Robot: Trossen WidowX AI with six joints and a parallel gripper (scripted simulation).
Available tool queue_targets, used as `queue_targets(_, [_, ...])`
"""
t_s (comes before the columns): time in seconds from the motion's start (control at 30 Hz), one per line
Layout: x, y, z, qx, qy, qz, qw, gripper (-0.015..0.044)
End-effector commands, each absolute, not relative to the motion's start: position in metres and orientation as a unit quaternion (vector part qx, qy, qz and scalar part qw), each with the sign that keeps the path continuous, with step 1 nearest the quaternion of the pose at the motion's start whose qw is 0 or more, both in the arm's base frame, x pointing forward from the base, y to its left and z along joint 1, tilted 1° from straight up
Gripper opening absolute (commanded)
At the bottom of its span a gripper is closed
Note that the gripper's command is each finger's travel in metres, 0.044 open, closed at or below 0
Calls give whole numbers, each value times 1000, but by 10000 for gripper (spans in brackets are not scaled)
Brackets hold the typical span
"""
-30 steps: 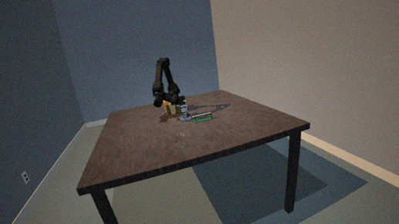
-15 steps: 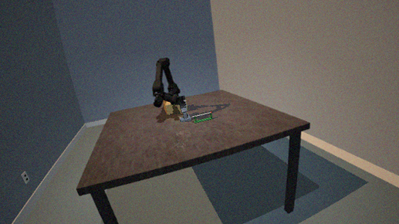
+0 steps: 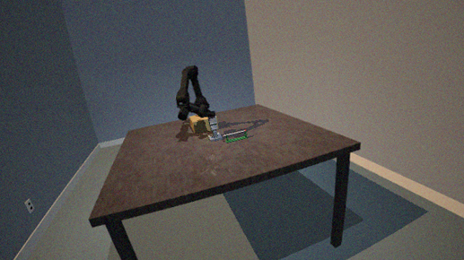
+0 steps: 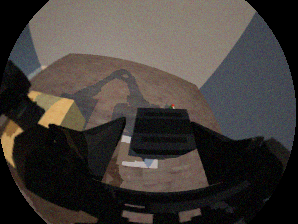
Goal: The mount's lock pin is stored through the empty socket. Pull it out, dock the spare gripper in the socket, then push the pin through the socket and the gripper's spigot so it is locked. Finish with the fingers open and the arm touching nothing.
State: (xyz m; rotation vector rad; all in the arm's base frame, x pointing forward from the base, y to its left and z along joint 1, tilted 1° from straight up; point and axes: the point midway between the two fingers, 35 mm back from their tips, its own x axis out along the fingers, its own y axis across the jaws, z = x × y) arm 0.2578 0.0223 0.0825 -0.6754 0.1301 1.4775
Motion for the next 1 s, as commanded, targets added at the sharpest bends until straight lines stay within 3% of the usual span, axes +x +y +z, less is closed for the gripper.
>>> queue_targets(0.0, [255,22,91,-303,58,659,686,440])
queue_targets(0.97, [236,26,155,-261,71,667,694,440])
